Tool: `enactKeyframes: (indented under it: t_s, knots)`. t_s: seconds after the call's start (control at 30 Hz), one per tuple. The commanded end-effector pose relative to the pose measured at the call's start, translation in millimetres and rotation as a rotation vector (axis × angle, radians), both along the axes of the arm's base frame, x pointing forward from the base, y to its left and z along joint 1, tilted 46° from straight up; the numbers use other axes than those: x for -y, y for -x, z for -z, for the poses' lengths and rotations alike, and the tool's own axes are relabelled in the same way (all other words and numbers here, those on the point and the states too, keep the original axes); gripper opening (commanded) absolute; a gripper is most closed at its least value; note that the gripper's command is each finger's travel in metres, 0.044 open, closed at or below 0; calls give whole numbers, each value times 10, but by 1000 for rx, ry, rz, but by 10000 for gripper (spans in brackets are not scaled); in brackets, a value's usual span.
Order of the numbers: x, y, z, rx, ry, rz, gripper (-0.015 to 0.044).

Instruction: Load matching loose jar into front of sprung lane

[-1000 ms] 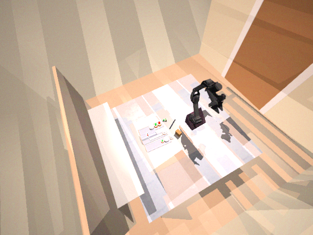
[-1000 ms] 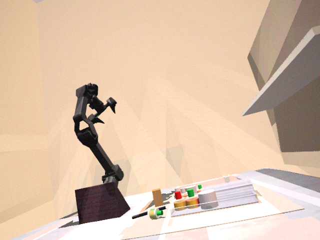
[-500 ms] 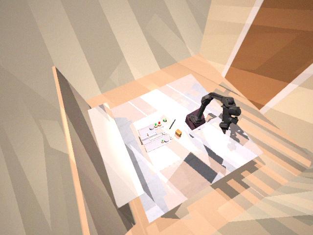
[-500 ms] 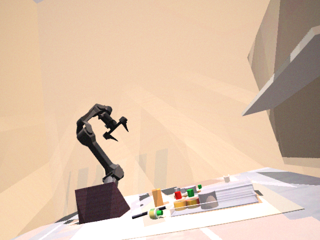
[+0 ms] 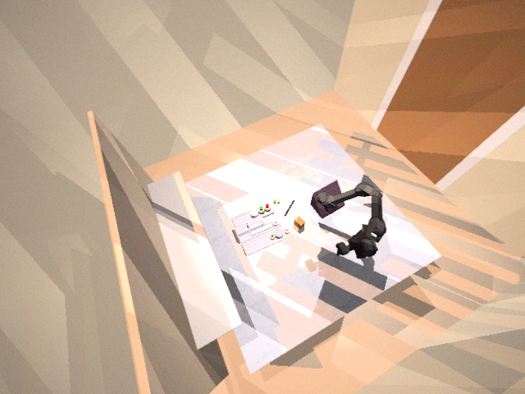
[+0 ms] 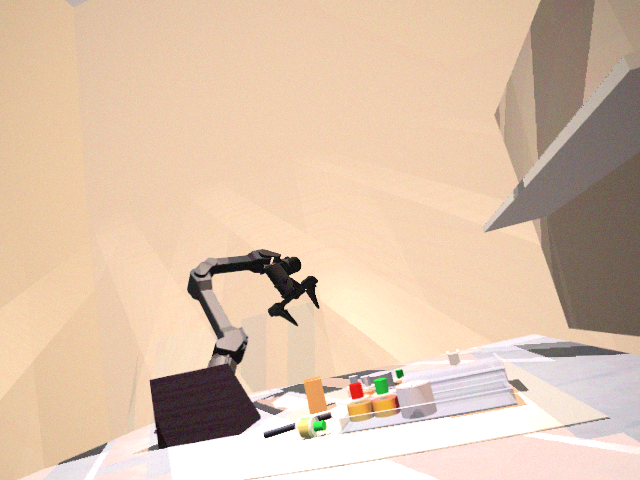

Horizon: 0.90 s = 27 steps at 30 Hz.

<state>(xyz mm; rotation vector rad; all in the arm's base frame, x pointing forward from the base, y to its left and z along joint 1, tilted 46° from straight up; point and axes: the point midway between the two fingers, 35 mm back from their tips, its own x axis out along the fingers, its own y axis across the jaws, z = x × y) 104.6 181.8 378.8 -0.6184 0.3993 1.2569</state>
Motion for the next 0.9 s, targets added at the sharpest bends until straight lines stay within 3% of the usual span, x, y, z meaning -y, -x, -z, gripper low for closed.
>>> enactKeyframes:
  t_s: [0.0, 0.23, 0.47, 0.67, 0.87]
  knots:
    - [-107, -442, 374, -149, 77, 118, 440]
    - [-97, -1209, 1205, -492, 151, 301, 440]
    - [357, -1811, 2263, -937, 123, 537, 440]
    - [902, -1921, 3090, -1317, -3, 732, 440]
    - [941, -1907, 3184, -1359, -22, 752, 440]
